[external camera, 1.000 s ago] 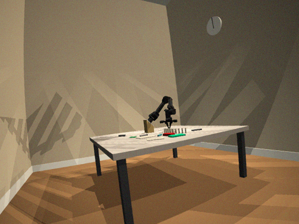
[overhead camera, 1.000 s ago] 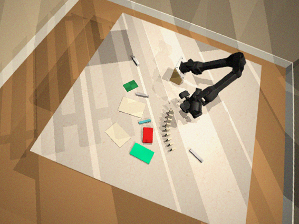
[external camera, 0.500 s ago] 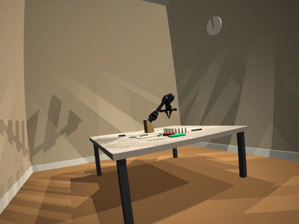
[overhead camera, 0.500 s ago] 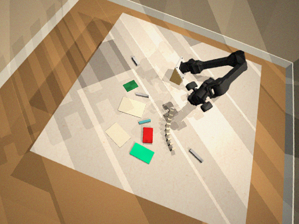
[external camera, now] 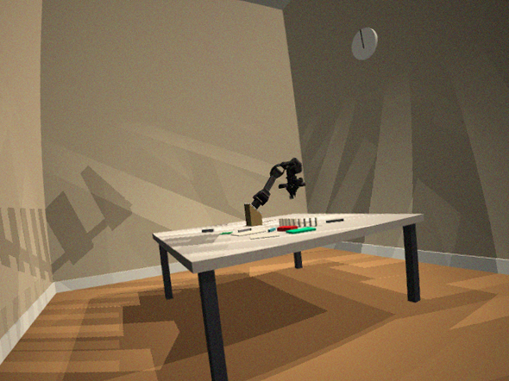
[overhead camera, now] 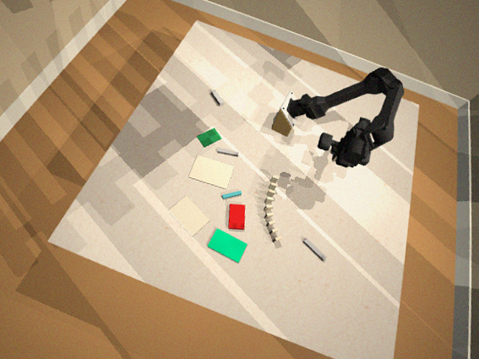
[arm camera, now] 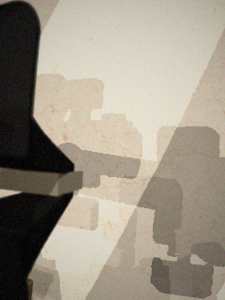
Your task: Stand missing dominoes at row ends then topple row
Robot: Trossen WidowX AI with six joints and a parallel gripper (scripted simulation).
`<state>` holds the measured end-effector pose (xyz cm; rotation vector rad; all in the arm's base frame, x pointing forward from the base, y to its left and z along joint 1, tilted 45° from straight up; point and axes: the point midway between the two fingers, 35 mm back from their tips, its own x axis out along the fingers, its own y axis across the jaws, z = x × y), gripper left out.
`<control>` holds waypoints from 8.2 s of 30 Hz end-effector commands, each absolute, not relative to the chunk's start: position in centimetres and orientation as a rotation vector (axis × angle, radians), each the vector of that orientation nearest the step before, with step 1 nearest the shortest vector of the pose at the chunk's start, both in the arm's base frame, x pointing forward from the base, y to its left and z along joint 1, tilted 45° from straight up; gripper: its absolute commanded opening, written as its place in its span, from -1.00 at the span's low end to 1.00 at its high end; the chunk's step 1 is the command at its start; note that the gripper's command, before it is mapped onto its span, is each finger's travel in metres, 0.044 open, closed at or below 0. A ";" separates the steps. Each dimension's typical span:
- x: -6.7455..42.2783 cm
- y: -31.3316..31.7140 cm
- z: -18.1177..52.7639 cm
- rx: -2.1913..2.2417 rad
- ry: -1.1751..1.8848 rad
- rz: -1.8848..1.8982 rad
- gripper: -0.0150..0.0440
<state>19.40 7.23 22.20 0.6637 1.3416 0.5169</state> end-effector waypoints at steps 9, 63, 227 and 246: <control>19.2 7.7 21.2 0.521 1.313 0.541 -0.40; 25.7 13.7 18.6 -0.115 0.440 0.256 -0.40; 18.8 17.8 12.0 0.784 -0.005 -0.013 -0.40; 18.8 17.8 12.0 0.784 -0.005 -0.013 1.00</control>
